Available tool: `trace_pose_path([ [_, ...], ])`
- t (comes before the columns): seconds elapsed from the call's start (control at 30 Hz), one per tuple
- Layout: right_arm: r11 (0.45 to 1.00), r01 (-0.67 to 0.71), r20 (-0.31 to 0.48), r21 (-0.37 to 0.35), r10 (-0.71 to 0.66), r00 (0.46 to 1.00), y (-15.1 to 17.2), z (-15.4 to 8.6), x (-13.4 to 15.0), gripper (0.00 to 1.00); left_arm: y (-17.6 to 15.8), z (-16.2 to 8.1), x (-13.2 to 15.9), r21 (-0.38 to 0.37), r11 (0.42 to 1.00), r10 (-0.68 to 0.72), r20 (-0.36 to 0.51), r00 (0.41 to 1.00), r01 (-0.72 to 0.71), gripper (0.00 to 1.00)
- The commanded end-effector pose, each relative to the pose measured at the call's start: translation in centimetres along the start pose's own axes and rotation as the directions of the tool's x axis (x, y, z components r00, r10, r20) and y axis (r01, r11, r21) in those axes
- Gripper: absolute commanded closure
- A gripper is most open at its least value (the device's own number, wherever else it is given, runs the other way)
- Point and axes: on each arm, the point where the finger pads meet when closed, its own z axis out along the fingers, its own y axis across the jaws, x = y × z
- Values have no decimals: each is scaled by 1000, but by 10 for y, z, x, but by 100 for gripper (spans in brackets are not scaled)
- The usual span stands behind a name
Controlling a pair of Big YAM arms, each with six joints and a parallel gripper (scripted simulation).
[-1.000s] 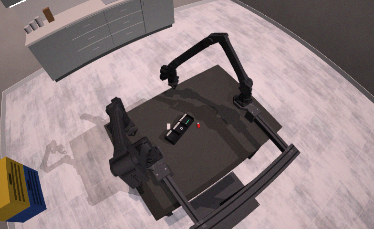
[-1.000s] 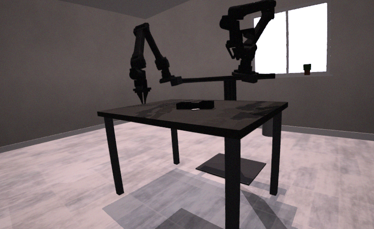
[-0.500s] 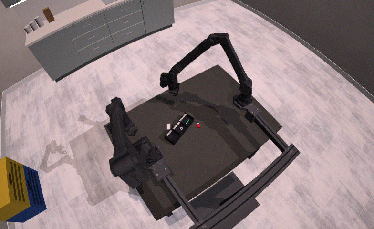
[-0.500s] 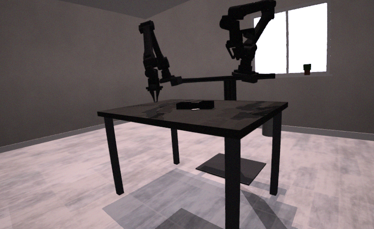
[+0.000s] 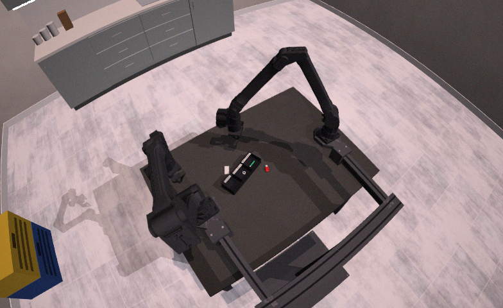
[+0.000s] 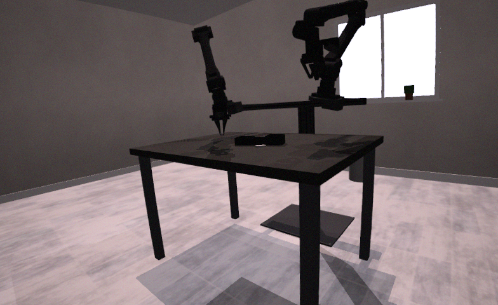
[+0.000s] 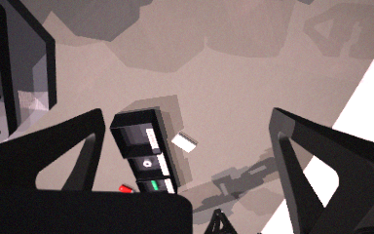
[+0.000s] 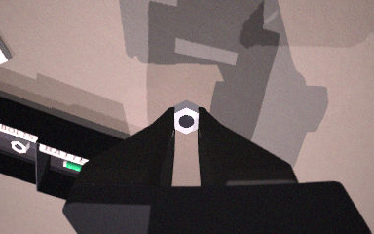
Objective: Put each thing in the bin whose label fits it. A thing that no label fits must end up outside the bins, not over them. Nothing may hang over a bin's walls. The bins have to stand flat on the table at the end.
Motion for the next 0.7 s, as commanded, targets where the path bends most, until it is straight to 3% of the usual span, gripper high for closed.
trace_pose_path([
  [0.0,1000,-25,24,-2,25,999,23,-7,0,89,-3,-1,-1,16,1000,2,-7,1000,-2,0],
  [0.67,1000,-21,-4,1,21,1000,114,5,41,89,-3,-1,-1,16,1000,2,-7,1000,-2,0],
])
